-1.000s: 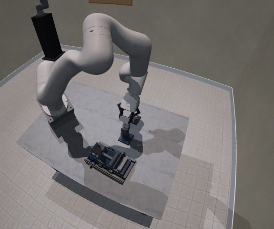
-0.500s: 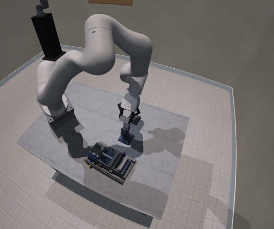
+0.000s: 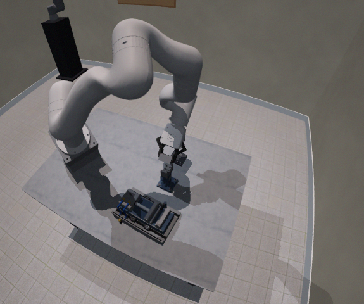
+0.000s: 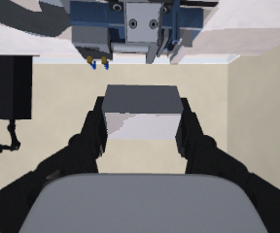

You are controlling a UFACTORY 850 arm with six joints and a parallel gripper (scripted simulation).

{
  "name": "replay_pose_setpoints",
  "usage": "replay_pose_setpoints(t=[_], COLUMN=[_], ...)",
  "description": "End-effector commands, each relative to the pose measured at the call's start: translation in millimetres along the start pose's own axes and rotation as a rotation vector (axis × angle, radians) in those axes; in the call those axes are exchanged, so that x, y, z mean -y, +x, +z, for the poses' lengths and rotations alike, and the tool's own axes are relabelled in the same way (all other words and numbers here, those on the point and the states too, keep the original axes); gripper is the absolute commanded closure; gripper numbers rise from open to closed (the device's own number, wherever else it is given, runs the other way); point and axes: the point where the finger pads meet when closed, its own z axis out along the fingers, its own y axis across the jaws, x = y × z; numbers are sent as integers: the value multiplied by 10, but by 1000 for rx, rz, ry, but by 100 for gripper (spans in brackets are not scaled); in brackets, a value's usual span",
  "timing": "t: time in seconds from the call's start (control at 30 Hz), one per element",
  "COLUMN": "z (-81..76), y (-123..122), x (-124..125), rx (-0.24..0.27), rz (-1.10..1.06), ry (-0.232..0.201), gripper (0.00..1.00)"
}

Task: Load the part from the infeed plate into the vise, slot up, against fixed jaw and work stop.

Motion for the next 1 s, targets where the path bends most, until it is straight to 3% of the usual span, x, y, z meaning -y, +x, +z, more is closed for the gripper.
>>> replay_pose_setpoints(t=[0.0,0.97], z=[-5,38], y=[-1,42], x=[-5,-5], rx=[-1,-1], rz=[1,1], ry=[-1,-1], gripper=[100,100])
